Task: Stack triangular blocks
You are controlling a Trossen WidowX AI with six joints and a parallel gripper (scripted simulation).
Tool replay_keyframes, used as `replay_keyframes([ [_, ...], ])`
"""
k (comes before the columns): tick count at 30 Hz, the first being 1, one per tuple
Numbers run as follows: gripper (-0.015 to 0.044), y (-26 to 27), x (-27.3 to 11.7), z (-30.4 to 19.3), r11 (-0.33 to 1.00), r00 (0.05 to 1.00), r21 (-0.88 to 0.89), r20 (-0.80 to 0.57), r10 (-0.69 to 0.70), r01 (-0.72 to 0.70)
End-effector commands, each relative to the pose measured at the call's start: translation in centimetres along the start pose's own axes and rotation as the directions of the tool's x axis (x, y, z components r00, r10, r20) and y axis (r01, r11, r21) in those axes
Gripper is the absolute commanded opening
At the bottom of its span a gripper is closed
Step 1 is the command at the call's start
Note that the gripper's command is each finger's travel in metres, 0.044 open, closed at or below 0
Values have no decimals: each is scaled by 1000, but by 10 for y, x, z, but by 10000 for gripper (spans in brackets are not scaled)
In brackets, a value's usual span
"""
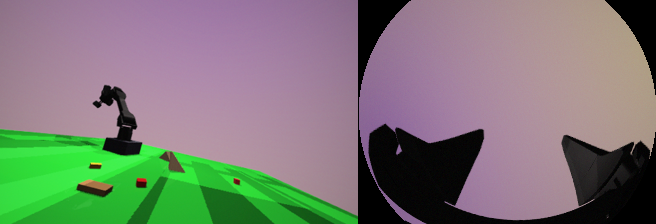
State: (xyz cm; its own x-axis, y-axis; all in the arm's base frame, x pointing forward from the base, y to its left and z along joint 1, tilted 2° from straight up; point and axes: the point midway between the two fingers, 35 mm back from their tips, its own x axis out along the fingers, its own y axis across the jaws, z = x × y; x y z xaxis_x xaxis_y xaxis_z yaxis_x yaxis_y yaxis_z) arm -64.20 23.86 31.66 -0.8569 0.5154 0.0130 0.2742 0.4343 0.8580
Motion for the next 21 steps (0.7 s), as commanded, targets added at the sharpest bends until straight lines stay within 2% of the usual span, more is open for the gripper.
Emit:
replay_keyframes([
  [1,426,1,1,3,1000,1000,-4,5,-1,1],
  [2,440,3,2,12,1000,1000,-15,19,-5,5],
  [11,440,37,6,151,981,967,-160,246,-64,105],
  [21,440,82,-39,326,928,844,-228,519,-140,294],
])
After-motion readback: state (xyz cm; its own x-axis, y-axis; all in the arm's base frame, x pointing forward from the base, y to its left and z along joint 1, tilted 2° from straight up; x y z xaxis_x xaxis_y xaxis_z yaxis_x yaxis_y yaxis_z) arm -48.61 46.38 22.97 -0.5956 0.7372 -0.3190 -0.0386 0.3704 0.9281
